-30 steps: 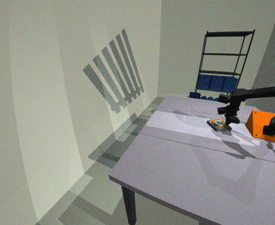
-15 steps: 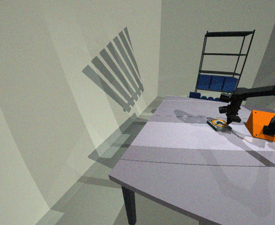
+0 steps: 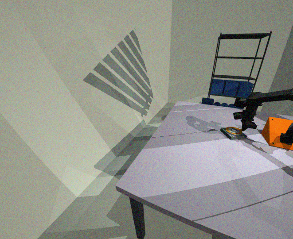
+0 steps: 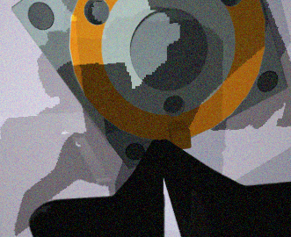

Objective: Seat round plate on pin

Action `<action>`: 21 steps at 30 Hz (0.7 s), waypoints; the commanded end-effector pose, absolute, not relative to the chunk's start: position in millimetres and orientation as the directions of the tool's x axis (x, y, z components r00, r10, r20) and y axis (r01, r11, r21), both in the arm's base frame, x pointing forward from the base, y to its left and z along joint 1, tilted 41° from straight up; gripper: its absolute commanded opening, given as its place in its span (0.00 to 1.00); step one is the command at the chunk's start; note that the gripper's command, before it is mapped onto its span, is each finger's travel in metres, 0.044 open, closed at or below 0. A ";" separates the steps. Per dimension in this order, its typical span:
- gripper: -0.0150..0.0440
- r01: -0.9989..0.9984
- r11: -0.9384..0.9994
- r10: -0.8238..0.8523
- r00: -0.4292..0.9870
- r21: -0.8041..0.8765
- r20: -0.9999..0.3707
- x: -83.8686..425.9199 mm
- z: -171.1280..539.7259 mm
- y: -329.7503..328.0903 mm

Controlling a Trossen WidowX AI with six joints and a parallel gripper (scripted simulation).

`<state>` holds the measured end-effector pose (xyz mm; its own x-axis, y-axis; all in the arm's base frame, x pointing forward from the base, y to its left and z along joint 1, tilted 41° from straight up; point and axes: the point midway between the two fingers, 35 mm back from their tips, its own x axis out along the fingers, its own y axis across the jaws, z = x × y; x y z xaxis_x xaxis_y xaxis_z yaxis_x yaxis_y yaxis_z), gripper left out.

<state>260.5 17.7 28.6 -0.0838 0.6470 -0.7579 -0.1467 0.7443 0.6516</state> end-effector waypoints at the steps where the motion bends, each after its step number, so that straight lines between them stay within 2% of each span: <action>1: 0.25 -0.149 0.747 0.643 -0.087 0.648 -0.761 260.7 24.1 12.8; 21: 0.25 -0.149 0.748 0.642 -0.087 0.647 -0.762 265.7 28.3 -3.6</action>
<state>263.5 4.3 21.1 -0.0889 0.6462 -0.7580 -0.1452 0.7444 0.6517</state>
